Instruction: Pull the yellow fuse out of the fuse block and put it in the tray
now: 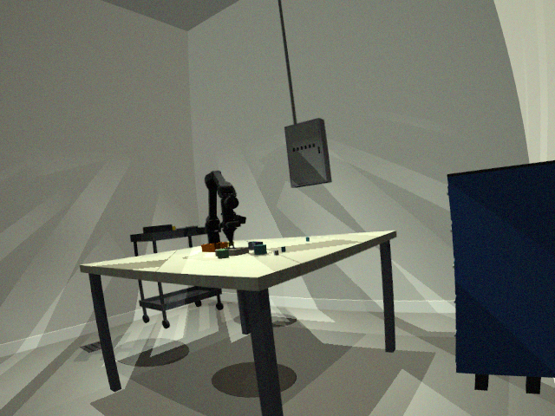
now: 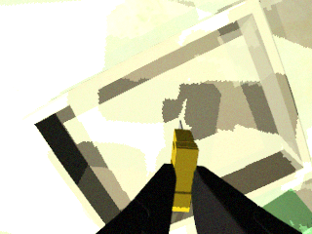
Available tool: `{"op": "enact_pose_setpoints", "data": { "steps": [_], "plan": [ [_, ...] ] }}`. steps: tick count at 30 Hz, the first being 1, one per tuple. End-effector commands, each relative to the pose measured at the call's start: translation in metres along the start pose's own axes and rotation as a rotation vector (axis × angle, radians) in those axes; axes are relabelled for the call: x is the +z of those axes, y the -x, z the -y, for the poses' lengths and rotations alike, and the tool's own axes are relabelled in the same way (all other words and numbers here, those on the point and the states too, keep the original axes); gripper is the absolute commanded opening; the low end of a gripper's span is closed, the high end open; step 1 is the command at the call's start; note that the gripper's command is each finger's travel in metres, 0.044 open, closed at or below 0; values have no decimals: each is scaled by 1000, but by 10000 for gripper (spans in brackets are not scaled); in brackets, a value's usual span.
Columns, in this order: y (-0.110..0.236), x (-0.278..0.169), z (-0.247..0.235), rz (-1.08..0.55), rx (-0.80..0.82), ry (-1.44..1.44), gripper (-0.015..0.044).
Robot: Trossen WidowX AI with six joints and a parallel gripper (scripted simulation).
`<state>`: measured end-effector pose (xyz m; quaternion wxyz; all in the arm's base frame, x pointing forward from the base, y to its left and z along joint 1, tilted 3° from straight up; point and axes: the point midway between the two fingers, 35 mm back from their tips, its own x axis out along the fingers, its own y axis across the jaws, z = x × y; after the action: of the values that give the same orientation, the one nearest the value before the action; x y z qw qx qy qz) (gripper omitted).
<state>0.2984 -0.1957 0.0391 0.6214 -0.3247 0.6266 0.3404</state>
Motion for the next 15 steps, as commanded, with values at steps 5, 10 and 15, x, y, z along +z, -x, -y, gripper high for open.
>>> {"op": "enact_pose_setpoints", "data": {
  "steps": [5,10,15],
  "plan": [
    [1,0,0,0,-2,0,184],
    [1,0,0,0,-2,0,315],
    [37,-1,0,-4,4,5,330]
  ]
}}
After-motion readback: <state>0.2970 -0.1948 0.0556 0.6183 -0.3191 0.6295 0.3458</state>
